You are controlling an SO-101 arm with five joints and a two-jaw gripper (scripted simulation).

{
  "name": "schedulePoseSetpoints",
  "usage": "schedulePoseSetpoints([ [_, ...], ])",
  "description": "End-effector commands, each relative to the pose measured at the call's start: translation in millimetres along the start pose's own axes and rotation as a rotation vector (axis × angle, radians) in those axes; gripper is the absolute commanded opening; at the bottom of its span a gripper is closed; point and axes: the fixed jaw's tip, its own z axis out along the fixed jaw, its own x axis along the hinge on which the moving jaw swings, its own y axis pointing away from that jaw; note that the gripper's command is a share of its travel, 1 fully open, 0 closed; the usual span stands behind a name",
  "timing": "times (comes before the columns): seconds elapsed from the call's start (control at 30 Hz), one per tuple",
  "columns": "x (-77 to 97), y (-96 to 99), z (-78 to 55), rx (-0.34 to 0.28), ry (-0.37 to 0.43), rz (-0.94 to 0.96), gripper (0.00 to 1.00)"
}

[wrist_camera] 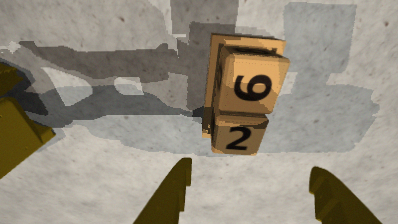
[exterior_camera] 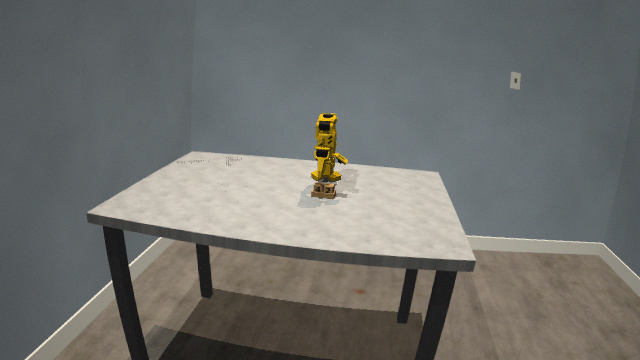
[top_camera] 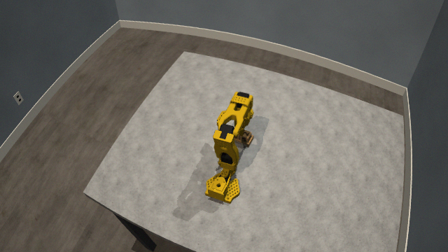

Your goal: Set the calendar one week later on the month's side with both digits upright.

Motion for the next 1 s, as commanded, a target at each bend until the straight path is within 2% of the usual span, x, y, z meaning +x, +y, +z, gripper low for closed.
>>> schedulePoseSetpoints([
  [0.0,1.1,-5.5,-5.4,0.037,-0.004,0.021,0.35],
  [0.1,4.4,-5.7,-5.7,0.04,-0.004,0.064,0.35],
  [0.97,4.4,-6.3,-2.6,0.04,-0.004,0.064,0.35],
])
